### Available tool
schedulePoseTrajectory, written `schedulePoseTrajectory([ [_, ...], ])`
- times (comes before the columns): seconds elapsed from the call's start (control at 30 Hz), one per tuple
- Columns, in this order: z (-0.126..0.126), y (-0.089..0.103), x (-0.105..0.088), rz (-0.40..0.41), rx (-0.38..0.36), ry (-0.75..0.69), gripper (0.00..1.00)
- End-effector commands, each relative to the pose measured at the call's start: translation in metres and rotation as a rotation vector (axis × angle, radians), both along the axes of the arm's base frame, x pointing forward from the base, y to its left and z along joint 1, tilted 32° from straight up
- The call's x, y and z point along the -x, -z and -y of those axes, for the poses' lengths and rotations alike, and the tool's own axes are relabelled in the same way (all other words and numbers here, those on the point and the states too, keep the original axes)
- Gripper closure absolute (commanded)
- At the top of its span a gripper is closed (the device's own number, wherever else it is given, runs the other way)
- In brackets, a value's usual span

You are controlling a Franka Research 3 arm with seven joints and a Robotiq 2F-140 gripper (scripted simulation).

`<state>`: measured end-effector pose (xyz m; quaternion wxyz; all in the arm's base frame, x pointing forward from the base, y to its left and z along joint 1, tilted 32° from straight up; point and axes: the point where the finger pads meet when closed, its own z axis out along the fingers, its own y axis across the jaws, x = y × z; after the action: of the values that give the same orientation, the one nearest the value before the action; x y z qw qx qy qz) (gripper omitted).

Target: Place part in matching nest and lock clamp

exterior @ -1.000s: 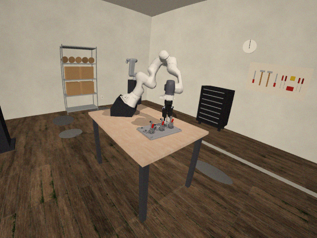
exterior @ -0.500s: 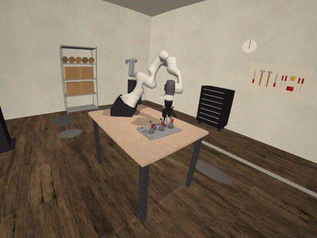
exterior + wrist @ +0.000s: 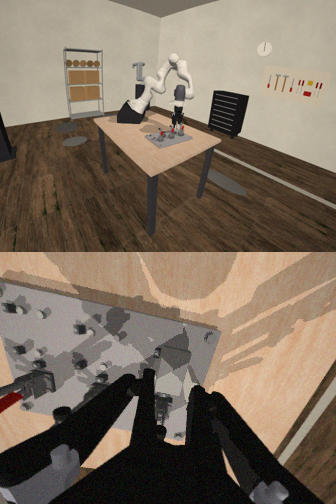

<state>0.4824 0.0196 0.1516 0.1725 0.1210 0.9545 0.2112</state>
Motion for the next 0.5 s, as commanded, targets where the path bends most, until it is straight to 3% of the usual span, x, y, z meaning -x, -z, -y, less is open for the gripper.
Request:
schedulePoseTrajectory([
  [0.0,-0.0004,0.0007,-0.002,0.005,0.002,-0.002,1.0],
  [0.47,-0.0006,0.0035,-0.0028,0.005,0.002,-0.002,1.0],
])
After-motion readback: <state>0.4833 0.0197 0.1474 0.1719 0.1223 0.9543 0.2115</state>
